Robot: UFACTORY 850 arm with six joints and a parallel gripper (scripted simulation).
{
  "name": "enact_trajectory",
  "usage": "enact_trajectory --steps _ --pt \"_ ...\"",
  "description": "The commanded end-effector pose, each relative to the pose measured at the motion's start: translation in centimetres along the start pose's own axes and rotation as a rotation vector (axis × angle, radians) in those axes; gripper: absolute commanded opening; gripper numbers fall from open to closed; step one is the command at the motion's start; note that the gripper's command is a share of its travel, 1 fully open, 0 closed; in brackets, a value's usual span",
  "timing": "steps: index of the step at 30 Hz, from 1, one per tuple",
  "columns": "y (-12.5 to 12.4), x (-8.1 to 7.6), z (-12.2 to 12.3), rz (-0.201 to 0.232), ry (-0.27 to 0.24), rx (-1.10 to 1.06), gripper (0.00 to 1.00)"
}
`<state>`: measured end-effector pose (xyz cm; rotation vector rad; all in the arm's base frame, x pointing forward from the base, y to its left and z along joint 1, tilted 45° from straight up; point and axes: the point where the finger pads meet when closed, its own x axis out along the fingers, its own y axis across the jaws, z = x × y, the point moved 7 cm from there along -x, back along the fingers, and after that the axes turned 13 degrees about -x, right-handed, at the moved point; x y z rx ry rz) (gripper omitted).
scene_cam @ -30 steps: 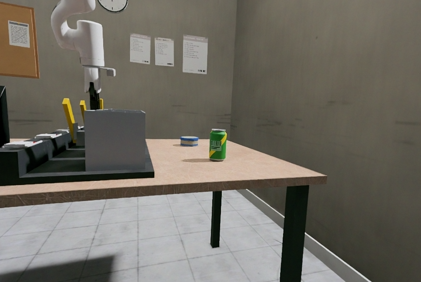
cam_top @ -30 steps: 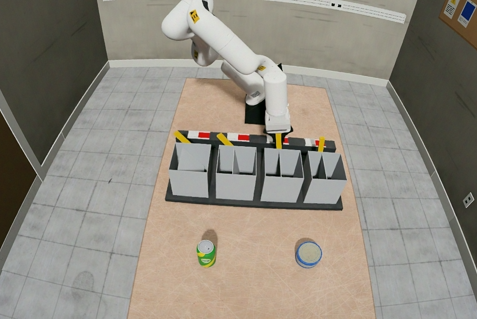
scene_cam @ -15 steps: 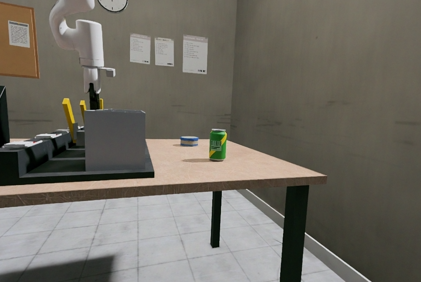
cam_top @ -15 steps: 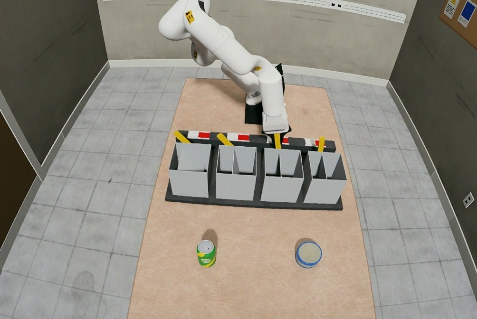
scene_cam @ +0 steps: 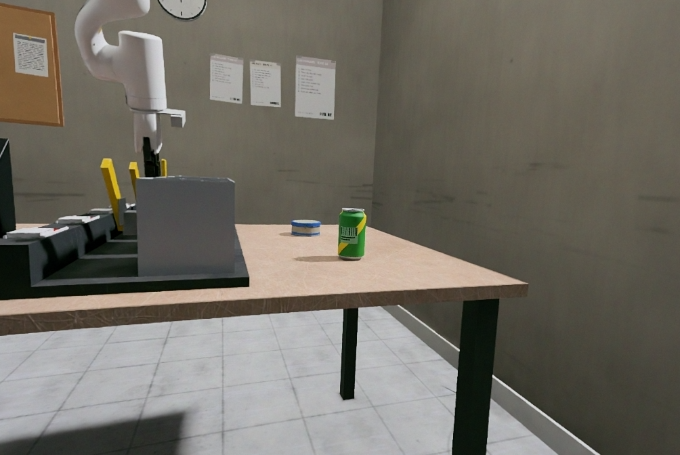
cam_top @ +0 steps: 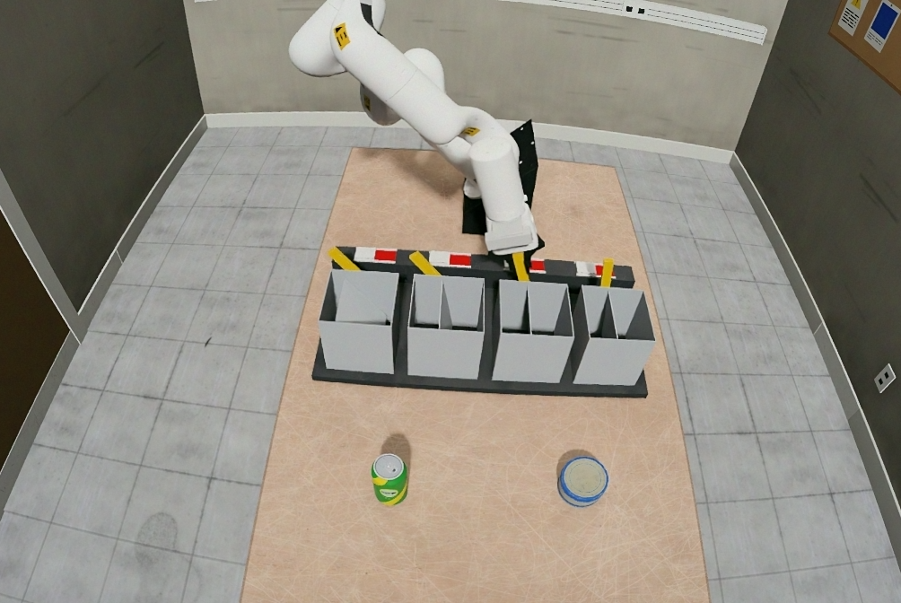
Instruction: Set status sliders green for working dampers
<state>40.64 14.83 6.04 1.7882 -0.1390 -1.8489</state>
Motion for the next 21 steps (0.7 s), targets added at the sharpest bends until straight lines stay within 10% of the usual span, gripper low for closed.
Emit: enact_trajectory --steps 1,21 --pt "0.6 0.0 0.1 -0.036 0.010 0.000 0.19" --pt "3.6 0.4 0.8 -0.216 0.051 0.000 0.19"
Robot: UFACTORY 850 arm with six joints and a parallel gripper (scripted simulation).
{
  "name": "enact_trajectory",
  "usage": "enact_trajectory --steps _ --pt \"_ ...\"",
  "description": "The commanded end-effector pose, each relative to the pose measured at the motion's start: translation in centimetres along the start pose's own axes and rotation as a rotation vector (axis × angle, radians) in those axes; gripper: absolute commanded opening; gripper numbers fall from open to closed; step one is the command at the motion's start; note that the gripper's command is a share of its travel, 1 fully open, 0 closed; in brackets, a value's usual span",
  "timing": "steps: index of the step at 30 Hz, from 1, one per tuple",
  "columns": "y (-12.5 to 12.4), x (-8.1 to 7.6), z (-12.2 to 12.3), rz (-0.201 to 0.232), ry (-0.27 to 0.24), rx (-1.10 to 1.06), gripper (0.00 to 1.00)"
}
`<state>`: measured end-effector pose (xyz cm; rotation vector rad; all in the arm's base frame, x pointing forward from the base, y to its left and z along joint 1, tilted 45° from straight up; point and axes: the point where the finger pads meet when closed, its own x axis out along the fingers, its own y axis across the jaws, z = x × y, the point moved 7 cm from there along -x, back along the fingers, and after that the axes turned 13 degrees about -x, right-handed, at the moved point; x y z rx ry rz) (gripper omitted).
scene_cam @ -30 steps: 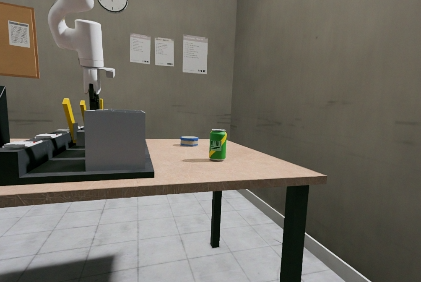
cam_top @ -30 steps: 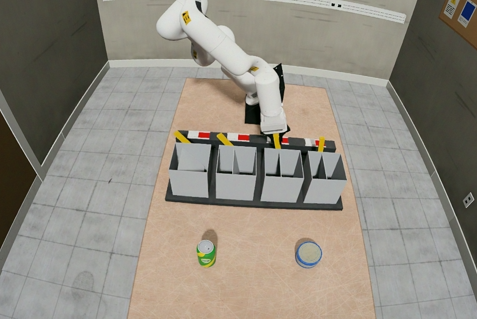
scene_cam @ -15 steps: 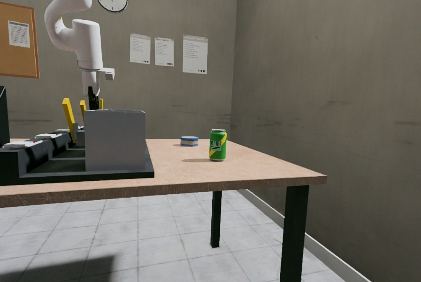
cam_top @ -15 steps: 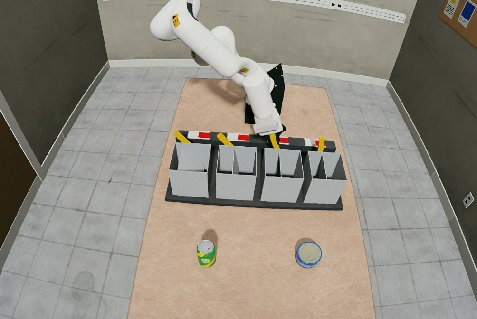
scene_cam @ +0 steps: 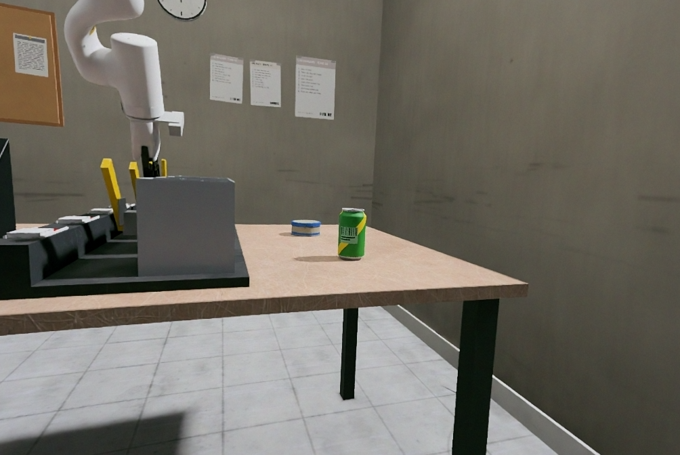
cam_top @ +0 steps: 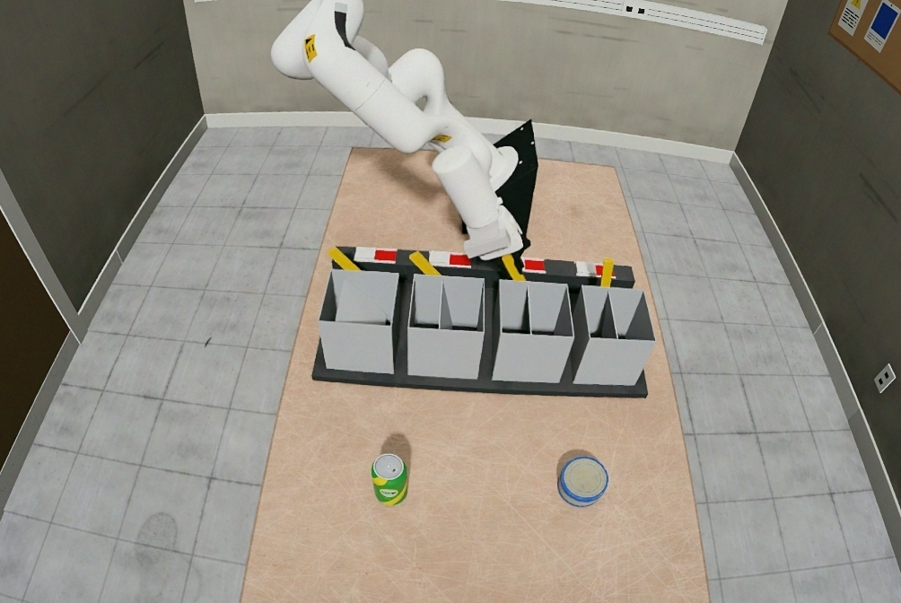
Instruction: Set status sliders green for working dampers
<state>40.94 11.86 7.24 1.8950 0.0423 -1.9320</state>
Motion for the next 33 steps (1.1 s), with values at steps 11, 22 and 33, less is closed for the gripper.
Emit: enact_trajectory --steps 11,22,33 --pt "1.6 0.0 0.3 -0.096 0.022 -0.001 0.19" --pt "2.2 0.1 0.4 -0.133 0.030 -0.001 0.19" --pt "2.5 0.2 0.5 -0.150 0.034 -0.001 0.19"
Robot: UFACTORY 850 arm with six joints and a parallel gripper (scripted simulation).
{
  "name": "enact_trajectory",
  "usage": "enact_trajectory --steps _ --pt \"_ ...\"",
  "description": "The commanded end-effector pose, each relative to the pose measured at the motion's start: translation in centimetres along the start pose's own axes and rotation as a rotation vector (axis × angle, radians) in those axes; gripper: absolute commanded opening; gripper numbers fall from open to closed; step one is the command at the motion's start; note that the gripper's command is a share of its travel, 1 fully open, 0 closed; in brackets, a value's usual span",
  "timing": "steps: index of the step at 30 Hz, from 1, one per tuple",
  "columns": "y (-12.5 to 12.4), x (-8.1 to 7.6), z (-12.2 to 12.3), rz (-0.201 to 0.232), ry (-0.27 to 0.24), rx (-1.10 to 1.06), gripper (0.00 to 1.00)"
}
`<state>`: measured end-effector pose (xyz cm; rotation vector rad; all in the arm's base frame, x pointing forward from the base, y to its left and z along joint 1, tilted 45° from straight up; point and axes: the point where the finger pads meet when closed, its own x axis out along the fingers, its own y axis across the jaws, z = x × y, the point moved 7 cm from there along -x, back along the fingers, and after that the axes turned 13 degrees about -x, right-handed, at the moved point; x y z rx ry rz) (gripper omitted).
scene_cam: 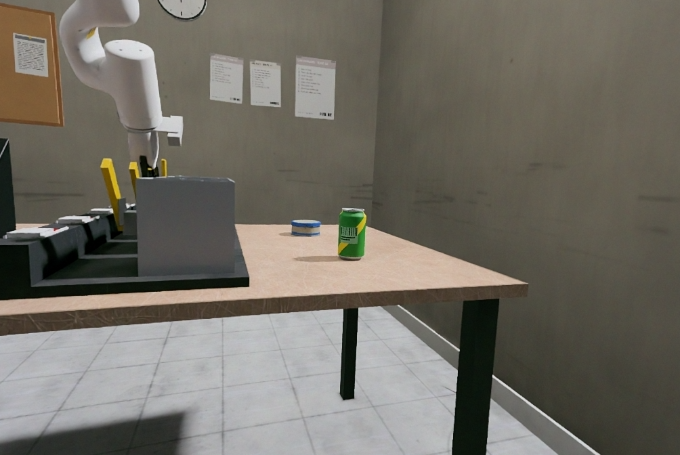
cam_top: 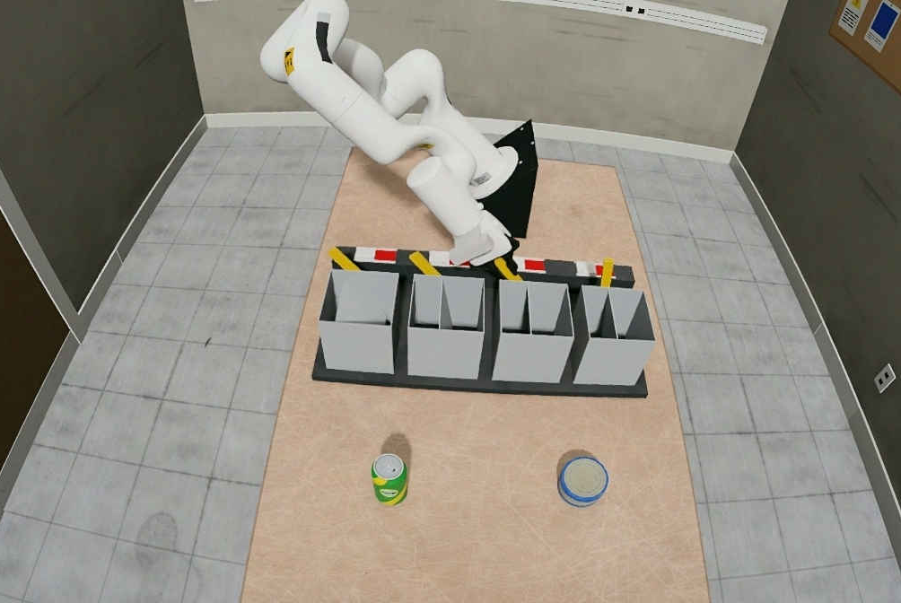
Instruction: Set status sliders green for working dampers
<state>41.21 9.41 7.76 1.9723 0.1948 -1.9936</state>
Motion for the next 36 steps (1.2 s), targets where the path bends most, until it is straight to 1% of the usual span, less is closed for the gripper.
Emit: enact_trajectory --steps 1,34,35,36 --pt "0.06 -0.04 -0.05 -0.006 0.001 -0.001 0.19" --pt "0.18 -0.04 -0.02 -0.013 0.003 -0.001 0.19" --pt "0.18 -0.04 -0.02 -0.013 0.003 -0.001 0.23" --pt "0.18 -0.04 -0.02 -0.013 0.003 -0.001 0.23"
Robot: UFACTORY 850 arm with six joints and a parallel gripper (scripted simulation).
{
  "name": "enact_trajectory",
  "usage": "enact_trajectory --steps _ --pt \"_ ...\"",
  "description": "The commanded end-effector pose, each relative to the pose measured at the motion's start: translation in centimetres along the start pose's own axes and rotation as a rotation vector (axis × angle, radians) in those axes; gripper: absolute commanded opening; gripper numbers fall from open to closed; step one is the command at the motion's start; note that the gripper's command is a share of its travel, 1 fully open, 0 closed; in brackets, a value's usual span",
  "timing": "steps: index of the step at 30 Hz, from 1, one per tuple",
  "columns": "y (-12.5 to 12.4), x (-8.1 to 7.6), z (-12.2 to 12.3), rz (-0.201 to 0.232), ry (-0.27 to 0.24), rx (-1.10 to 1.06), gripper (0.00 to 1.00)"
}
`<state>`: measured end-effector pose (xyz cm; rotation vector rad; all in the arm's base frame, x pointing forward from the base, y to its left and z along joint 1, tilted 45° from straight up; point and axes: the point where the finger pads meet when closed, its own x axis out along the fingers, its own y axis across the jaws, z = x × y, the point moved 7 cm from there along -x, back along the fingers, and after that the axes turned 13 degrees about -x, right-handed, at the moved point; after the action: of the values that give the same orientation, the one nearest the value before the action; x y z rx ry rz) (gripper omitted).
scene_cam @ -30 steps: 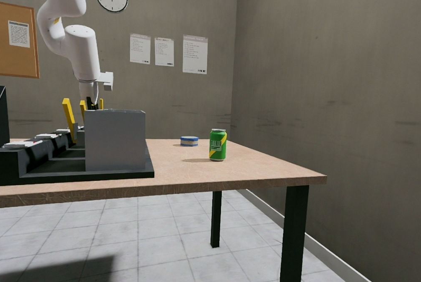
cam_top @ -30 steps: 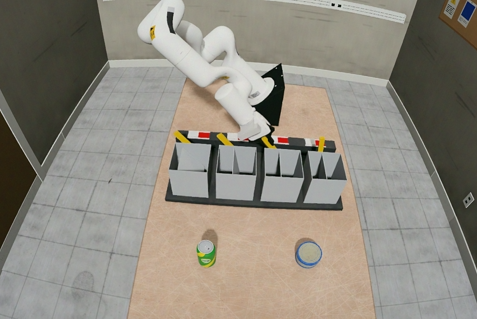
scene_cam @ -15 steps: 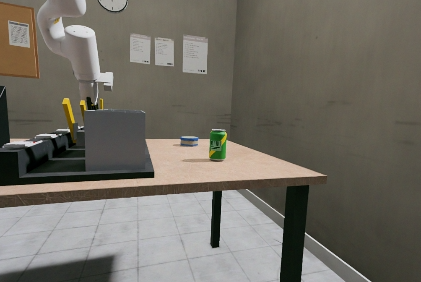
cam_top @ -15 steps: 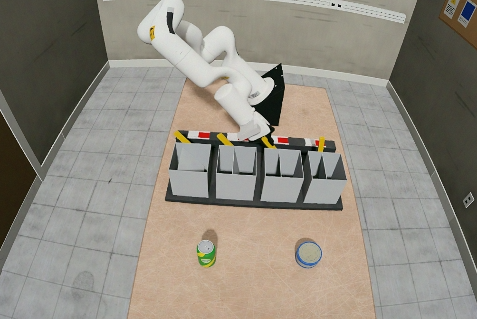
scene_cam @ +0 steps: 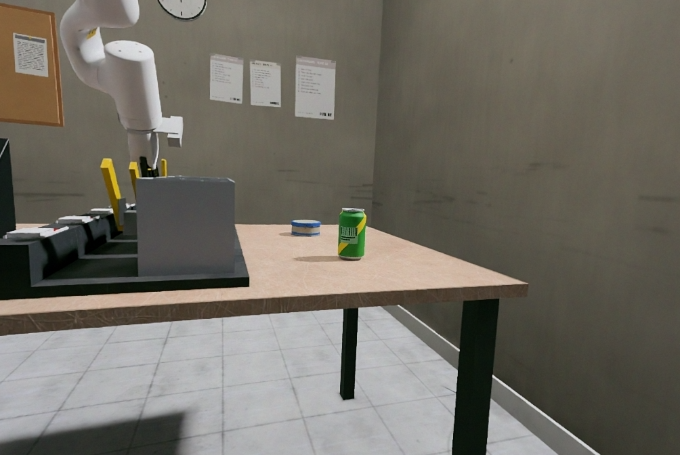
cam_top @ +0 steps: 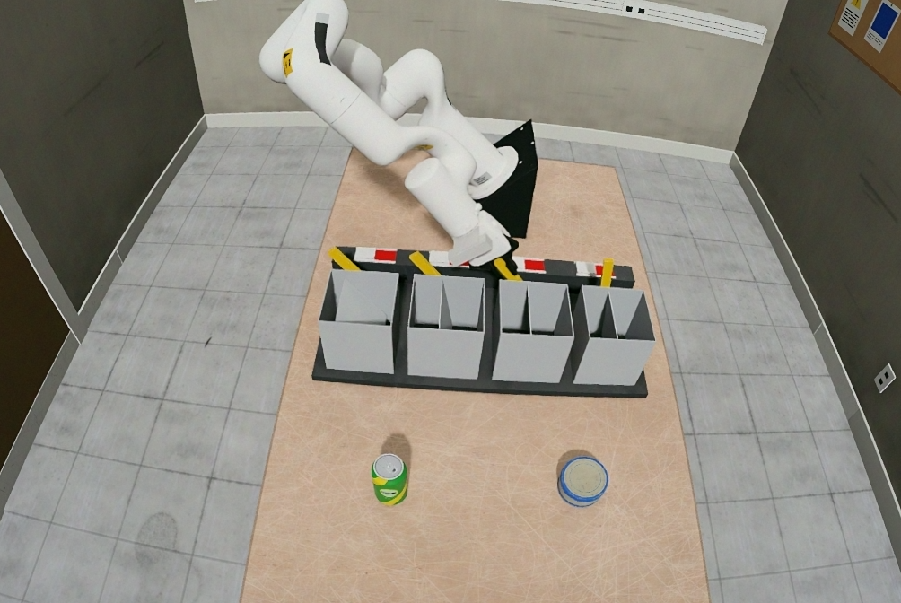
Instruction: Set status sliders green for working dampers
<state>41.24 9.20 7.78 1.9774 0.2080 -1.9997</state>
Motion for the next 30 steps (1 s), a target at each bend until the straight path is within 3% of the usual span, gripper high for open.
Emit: enact_trajectory --steps 1,13,30 --pt "-0.03 -0.04 -0.06 0.000 0.002 0.000 0.23" --pt "-0.03 -0.04 -0.06 0.000 0.002 0.000 0.39" --pt "-0.03 -0.30 -0.06 0.000 0.002 0.000 0.39"
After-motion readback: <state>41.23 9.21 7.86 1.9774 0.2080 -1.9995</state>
